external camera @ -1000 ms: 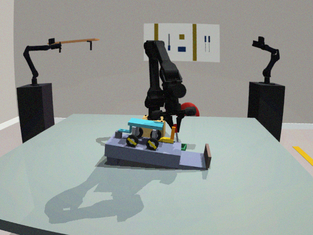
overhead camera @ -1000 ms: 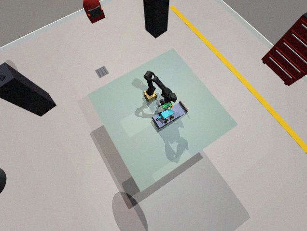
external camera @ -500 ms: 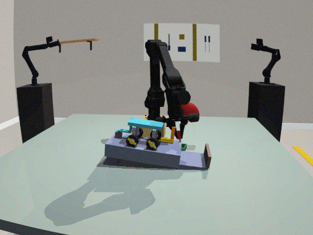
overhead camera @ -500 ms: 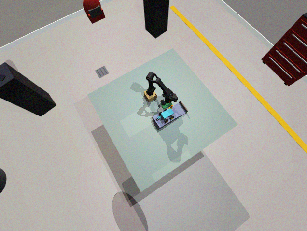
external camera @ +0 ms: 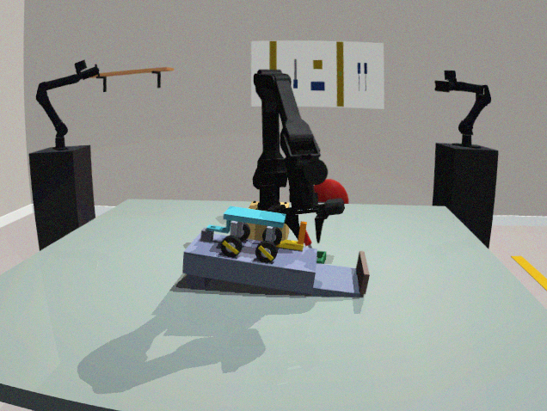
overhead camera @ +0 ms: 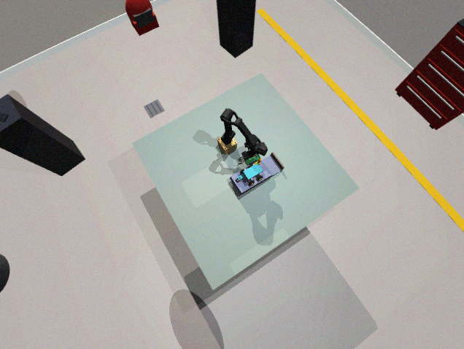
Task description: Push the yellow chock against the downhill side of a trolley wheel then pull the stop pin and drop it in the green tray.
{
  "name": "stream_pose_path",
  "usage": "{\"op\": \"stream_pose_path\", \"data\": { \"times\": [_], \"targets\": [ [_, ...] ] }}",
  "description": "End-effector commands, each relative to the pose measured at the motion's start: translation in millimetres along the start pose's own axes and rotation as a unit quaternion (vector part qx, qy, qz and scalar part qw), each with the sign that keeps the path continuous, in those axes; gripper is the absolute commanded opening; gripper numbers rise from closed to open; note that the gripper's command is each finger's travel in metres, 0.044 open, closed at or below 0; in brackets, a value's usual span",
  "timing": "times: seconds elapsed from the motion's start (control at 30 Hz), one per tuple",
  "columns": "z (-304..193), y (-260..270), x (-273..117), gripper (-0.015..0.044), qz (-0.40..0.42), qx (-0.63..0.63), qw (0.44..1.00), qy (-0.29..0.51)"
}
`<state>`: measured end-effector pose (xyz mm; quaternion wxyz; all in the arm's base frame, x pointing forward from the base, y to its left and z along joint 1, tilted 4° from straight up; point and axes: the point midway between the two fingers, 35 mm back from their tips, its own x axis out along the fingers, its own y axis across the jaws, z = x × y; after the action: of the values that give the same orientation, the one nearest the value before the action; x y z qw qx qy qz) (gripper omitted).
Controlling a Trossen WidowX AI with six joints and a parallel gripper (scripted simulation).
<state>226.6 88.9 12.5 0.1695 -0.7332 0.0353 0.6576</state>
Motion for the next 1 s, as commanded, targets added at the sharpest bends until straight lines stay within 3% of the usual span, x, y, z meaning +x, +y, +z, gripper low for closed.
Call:
{"op": "stream_pose_path", "data": {
  "times": [0.0,0.97],
  "targets": [
    [0,3,1,0.0190,-0.002,-0.001,1.000,-0.002],
    [-1,22,7,0.0190,-0.002,-0.001,1.000,-0.001]
  ]
}}
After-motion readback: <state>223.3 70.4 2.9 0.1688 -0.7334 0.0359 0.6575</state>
